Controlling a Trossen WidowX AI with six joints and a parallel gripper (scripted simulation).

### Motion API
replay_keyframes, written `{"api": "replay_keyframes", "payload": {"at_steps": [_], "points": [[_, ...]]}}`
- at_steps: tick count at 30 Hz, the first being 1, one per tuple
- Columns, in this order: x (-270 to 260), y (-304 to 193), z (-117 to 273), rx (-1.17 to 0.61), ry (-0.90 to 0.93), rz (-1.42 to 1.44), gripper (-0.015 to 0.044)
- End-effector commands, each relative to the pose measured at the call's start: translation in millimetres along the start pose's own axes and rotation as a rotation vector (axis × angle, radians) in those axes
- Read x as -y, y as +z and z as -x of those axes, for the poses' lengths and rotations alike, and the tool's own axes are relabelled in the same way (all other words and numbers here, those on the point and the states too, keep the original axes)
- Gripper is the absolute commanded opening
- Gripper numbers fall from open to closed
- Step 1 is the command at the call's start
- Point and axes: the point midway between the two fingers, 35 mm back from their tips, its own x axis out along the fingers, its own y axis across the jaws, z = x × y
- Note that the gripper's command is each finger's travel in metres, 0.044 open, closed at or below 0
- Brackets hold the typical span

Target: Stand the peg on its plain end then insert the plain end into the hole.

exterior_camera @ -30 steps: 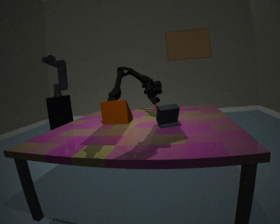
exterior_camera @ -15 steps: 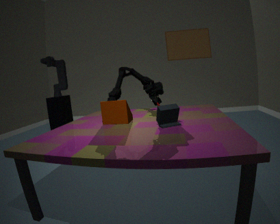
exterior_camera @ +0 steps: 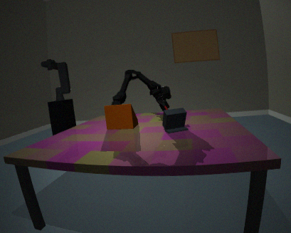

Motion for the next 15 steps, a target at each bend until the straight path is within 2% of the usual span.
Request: {"api": "replay_keyframes", "payload": {"at_steps": [1,15], "points": [[1,-1,-8,-0.005,-0.013,0.009,0.0000],[5,2,-28,0.009,-0.035,0.014,0.0000]]}}
